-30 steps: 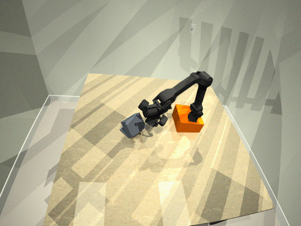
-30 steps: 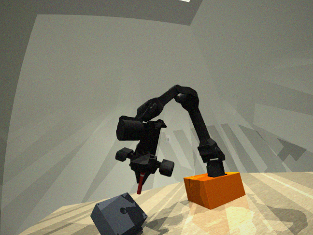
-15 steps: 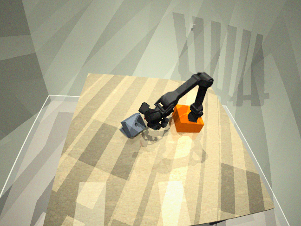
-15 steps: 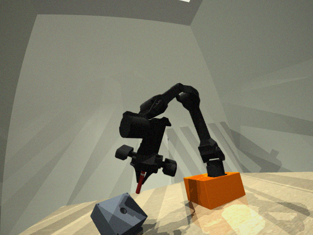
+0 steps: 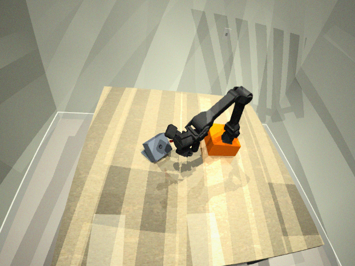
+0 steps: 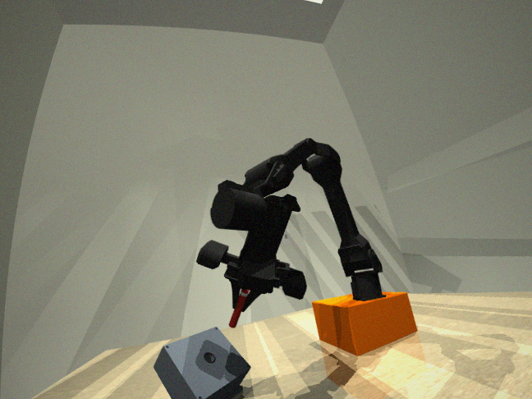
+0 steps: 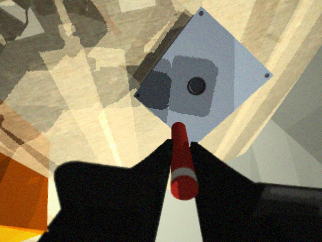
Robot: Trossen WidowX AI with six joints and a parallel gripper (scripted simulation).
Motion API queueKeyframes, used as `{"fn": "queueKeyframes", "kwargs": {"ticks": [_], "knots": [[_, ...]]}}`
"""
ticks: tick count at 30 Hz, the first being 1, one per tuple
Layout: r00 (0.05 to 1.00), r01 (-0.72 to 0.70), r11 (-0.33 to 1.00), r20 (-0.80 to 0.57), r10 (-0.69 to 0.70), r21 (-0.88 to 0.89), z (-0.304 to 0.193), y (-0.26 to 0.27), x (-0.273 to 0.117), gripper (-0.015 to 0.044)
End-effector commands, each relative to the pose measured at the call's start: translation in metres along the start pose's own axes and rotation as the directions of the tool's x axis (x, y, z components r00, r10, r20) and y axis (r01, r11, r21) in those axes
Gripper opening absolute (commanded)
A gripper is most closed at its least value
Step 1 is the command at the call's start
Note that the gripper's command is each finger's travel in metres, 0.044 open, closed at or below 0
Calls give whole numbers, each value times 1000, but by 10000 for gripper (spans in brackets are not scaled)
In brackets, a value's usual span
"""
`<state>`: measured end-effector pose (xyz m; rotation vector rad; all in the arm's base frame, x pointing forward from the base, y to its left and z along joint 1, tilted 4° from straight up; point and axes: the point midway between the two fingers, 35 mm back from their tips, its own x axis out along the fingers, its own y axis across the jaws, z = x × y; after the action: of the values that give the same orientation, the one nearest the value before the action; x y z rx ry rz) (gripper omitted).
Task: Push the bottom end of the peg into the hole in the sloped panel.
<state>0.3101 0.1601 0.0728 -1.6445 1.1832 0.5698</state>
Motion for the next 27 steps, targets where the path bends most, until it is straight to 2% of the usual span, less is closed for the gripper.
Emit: {"fn": "queueKeyframes", "kwargs": {"ticks": [1,17,27], "knots": [[1000,23,999,1,-23,-23,5,-2,-4,0],[995,97,987,7,-97,-126,22,1,-21,0],[994,110,984,10,-109,-142,26,-1,-8,0]]}}
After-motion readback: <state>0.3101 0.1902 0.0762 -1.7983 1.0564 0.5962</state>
